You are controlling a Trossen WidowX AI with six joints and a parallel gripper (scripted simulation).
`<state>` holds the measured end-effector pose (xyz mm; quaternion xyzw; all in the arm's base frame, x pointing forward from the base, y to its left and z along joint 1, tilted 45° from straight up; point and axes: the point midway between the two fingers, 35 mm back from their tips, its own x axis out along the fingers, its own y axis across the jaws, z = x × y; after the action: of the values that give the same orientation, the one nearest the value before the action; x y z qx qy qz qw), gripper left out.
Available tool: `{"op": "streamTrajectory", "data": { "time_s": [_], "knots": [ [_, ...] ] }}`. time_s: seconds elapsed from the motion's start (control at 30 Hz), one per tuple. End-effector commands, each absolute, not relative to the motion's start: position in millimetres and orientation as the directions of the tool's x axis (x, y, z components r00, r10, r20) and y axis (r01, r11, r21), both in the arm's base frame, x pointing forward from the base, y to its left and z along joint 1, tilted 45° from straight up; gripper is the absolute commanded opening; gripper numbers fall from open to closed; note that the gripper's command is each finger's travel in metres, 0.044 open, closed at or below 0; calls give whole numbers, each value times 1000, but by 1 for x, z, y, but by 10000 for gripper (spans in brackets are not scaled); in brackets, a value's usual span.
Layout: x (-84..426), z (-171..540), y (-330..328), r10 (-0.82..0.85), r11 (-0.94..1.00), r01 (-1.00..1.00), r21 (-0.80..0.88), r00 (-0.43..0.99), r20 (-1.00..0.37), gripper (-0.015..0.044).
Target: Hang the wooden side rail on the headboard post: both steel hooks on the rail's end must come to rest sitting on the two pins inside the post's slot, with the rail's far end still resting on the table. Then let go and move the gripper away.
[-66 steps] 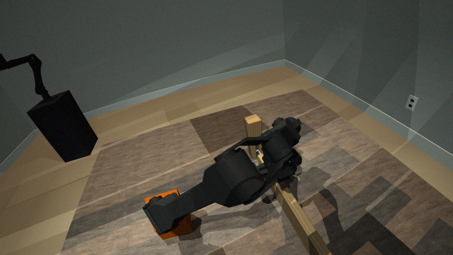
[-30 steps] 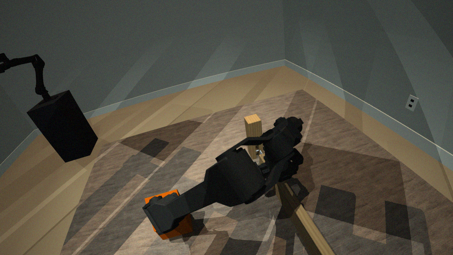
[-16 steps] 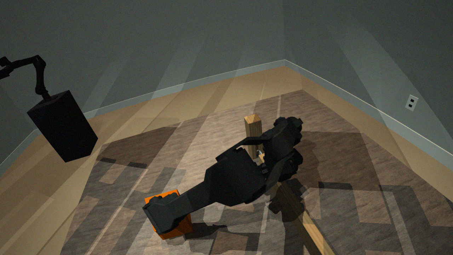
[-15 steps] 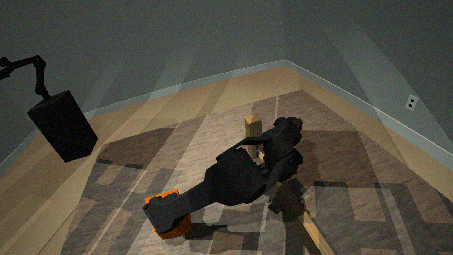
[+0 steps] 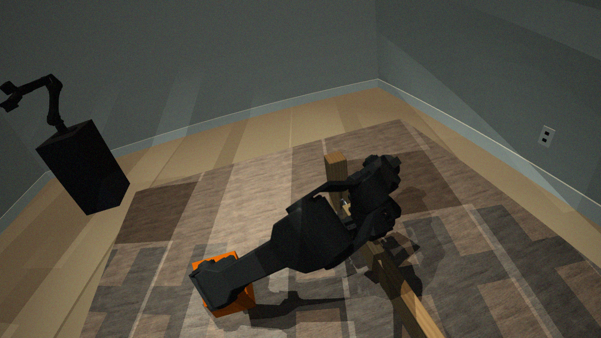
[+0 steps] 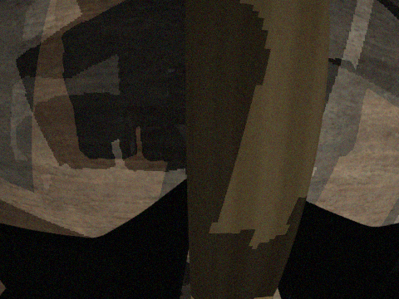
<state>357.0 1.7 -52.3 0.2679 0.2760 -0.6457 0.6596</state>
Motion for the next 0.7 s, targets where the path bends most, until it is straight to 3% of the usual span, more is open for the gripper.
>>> {"op": "streamTrajectory", "data": {
  "time_s": [0.0, 0.67],
  "knots": [
    [360, -48, 7, -702, 30, 999, 11, 29, -712, 0],
    [360, -46, 9, -702, 30, 999, 11, 29, -712, 0]
  ]
}}
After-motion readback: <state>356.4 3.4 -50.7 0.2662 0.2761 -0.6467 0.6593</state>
